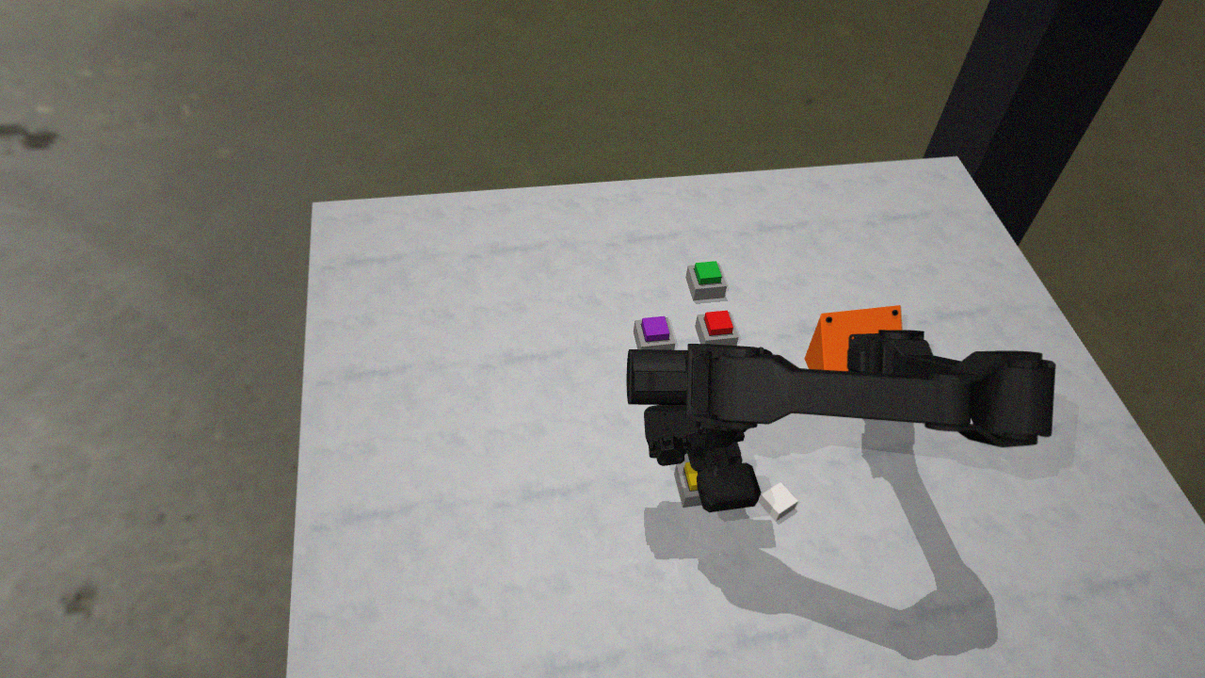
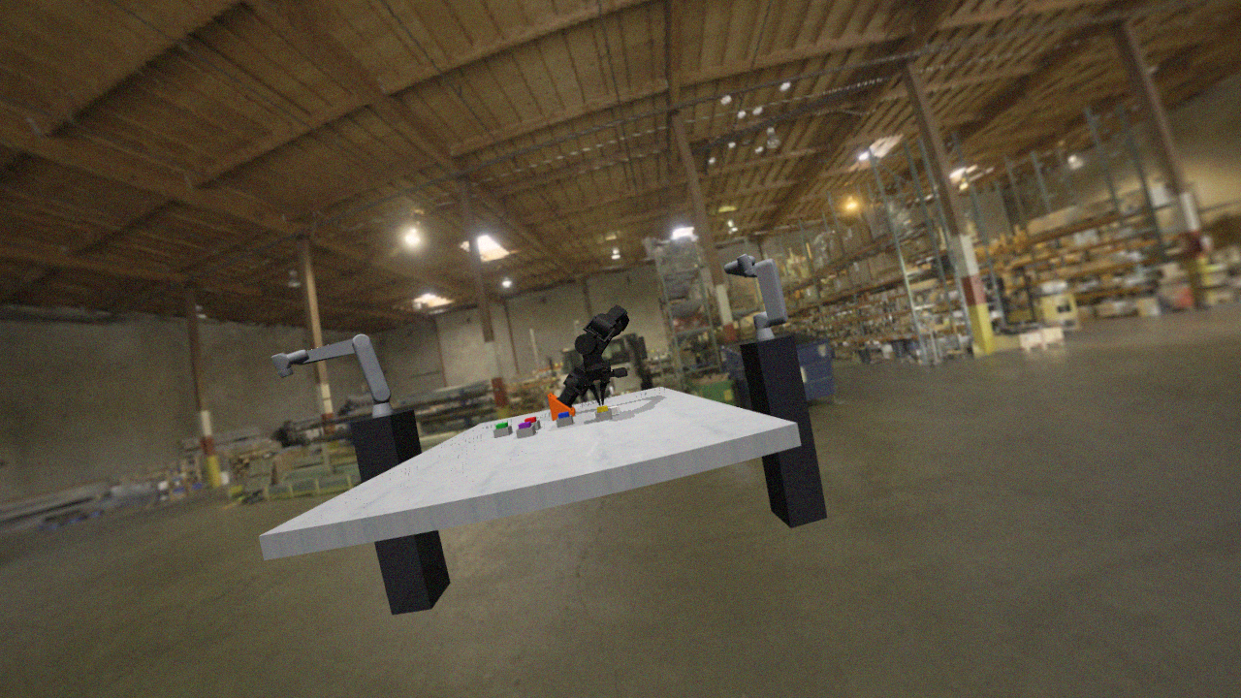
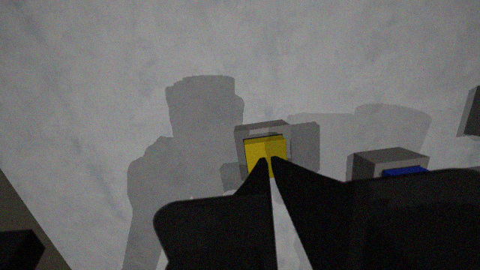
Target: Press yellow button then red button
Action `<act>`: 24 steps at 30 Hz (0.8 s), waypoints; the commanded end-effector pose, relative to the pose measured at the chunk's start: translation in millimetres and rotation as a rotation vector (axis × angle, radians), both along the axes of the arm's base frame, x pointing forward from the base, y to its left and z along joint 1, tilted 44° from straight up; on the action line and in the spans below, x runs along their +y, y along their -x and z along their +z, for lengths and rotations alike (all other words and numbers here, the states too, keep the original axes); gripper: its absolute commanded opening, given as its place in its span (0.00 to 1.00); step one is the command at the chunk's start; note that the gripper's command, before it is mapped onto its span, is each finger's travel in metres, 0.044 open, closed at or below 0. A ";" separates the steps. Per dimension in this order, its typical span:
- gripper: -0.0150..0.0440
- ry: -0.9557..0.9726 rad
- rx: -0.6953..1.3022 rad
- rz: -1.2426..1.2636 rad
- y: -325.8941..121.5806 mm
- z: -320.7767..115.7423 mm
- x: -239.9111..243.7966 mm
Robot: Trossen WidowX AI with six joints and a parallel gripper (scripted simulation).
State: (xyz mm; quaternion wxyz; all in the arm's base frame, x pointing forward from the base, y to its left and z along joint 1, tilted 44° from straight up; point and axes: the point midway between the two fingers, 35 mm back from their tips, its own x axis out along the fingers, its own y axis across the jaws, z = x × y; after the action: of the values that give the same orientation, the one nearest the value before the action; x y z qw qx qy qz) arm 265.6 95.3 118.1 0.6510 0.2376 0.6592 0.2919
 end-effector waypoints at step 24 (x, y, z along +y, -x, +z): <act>0.29 -0.005 0.004 -0.004 1.7 -8.2 8.2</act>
State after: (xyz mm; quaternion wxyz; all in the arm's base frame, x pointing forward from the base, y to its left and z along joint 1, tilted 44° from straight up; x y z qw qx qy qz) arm 264.1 103.2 109.9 0.6503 0.2387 0.6593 0.2923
